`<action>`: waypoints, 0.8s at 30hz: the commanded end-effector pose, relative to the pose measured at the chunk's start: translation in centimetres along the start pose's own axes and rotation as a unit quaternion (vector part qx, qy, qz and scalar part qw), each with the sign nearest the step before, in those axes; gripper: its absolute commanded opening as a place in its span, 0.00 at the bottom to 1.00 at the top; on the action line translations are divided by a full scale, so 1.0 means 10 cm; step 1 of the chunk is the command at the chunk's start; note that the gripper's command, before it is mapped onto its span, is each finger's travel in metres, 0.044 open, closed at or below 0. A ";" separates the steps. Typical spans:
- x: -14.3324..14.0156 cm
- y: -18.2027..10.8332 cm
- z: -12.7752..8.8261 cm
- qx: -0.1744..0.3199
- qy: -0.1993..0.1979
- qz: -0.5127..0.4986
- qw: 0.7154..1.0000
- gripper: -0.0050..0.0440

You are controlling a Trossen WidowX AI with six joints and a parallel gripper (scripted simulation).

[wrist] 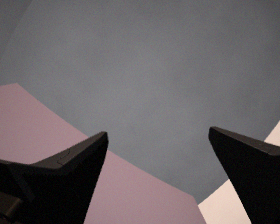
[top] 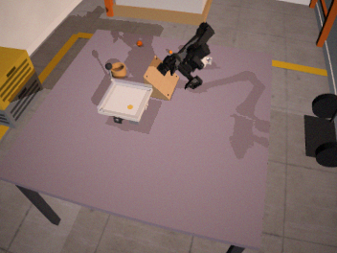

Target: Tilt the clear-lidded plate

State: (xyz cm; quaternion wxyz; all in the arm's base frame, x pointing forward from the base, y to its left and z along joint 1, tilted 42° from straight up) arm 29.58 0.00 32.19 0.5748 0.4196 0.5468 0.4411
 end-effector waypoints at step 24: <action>-0.40 -0.59 0.42 0.162 -0.040 0.068 0.984 0.71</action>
Point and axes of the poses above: the point midway between the two fingers, 35 mm back from their tips, its own z axis out along the fingers, its own x axis across the jaws, y = z × x, the point moved 2 cm from there along -z, back along the fingers, and after that the axes turned 15 degrees about -z, right-handed, at the moved point
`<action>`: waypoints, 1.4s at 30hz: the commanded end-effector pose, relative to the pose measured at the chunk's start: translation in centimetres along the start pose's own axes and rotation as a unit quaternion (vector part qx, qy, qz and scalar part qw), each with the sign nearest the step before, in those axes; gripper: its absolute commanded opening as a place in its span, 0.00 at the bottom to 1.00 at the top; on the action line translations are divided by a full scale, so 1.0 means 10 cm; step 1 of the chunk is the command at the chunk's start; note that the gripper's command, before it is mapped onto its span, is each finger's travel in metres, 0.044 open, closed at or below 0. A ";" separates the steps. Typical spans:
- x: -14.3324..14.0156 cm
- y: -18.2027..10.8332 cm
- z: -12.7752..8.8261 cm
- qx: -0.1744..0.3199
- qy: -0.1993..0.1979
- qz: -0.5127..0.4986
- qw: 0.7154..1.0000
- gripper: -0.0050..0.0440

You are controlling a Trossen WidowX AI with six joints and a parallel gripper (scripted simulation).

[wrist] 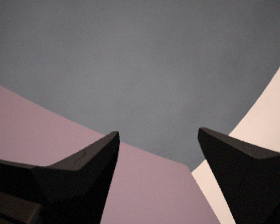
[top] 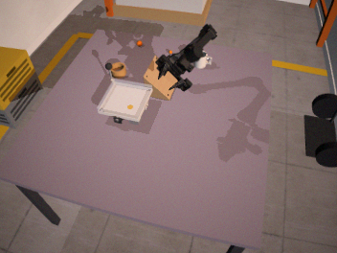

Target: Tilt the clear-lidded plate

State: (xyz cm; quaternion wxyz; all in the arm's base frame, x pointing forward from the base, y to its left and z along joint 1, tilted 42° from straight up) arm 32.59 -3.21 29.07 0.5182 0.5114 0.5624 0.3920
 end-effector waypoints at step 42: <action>-2.07 -2.97 0.24 0.538 -0.251 0.468 0.655 0.71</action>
Point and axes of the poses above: the point midway between the two fingers, 35 mm back from their tips, its own z axis out along the fingers, its own x axis across the jaws, y = z × x, the point moved 2 cm from there along -z, back along the fingers, and after that the axes turned 15 degrees about -z, right-handed, at the moved point
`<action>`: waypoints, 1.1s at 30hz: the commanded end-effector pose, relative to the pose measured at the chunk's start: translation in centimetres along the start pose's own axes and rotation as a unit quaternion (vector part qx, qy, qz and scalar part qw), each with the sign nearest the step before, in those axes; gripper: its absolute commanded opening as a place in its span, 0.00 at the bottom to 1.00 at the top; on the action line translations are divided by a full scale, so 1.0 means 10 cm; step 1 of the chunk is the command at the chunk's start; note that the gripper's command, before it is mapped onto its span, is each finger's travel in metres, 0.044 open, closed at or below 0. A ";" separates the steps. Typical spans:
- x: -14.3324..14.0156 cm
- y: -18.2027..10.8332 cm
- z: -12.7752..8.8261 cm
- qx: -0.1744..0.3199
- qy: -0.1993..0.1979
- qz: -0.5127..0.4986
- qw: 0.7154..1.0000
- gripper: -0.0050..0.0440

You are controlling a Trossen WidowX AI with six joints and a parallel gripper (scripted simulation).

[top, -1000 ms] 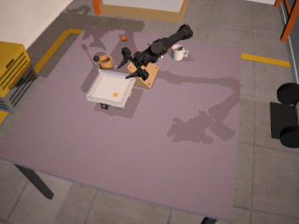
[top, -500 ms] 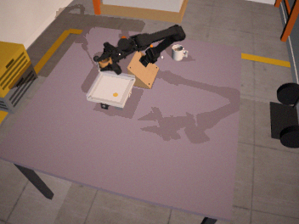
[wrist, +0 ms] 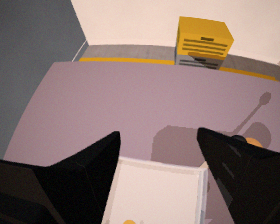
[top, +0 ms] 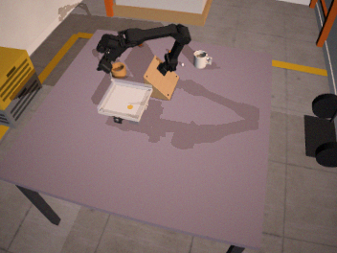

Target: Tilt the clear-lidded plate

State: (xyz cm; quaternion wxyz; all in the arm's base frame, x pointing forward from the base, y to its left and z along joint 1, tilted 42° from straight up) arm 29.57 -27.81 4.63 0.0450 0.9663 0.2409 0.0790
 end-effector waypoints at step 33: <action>-1.93 -0.66 1.20 0.386 -0.097 0.430 0.811 0.71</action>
Point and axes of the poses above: the point midway between the two fingers, 35 mm back from their tips, its own z axis out along the fingers, its own x axis across the jaws, y = z × x, the point moved 2 cm from there along -z, back along the fingers, and after that the axes turned 15 degrees about -z, right-handed, at the moved point
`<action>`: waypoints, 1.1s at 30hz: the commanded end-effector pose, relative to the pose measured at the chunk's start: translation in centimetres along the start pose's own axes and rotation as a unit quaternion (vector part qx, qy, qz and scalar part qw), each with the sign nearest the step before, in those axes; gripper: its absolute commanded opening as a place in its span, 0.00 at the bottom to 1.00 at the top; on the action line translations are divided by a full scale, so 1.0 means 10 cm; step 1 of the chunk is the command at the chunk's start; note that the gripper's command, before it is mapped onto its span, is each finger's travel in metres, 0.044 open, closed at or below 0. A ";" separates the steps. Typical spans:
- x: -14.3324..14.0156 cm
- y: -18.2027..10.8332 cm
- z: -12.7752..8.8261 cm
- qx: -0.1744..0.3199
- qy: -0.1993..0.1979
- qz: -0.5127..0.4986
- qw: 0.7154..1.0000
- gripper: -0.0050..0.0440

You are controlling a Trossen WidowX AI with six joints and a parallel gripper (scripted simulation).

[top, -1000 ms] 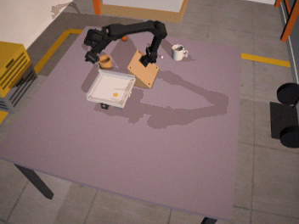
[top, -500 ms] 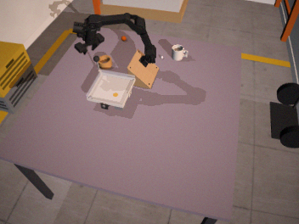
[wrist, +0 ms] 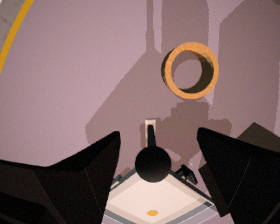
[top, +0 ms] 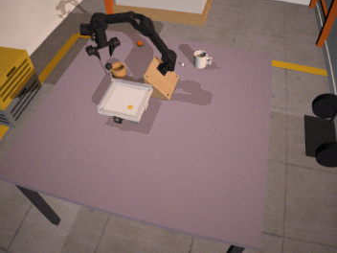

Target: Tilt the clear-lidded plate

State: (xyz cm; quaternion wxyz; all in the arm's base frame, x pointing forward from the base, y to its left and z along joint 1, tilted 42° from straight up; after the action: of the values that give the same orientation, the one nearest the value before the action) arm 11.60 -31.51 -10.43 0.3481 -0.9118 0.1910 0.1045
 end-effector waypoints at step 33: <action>0.17 -0.46 0.11 -0.001 0.002 0.002 1.000 0.71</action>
State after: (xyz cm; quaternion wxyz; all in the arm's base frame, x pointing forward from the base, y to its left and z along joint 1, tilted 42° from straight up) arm 15.04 -28.35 -8.94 0.3459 -0.9128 0.1906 0.1039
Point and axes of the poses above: the point midway between the two fingers, 35 mm back from their tips, its own z axis out along the fingers, its own x axis across the jaws, y = z × x, the point moved 2 cm from there along -z, back along the fingers, and after that the axes turned 15 degrees about -z, right-handed, at the moved point
